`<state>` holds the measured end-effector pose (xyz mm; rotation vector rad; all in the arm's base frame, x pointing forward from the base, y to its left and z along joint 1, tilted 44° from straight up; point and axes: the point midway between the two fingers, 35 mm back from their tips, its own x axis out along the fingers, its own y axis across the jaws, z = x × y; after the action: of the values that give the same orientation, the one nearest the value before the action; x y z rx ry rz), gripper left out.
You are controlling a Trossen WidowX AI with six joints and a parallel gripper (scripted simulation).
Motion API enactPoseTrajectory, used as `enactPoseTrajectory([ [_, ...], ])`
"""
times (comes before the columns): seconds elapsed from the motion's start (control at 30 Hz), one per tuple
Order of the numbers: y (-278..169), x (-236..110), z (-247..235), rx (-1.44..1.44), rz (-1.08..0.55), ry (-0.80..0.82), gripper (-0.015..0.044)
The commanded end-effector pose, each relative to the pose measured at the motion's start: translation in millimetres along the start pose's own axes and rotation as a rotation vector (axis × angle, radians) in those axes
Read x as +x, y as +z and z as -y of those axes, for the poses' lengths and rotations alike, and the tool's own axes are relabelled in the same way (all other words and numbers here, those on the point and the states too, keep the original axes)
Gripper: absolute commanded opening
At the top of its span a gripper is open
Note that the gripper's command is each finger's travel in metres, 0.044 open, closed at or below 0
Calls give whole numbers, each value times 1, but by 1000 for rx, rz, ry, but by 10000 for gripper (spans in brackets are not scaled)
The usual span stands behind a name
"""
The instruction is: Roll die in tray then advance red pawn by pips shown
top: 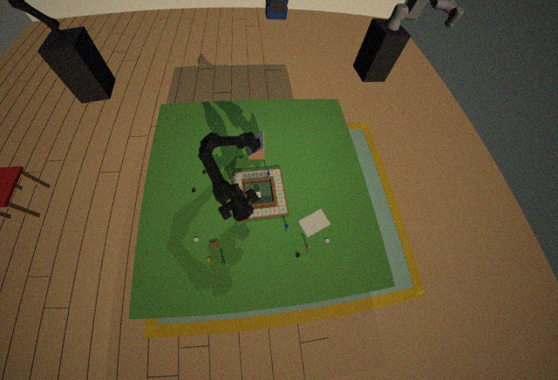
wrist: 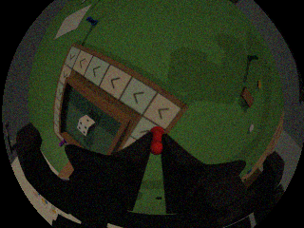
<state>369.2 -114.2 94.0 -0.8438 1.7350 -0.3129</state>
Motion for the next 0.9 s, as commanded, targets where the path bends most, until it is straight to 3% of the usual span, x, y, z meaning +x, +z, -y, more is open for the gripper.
enactPoseTrajectory([
  [0.0, 7, 5, 5, -6, 1, -6, 0],
  [0.33, 7, 37, 6, -6, 1, -7, 0],
  [0.87, 7, 54, 6, -6, 0, -8, 0],
])
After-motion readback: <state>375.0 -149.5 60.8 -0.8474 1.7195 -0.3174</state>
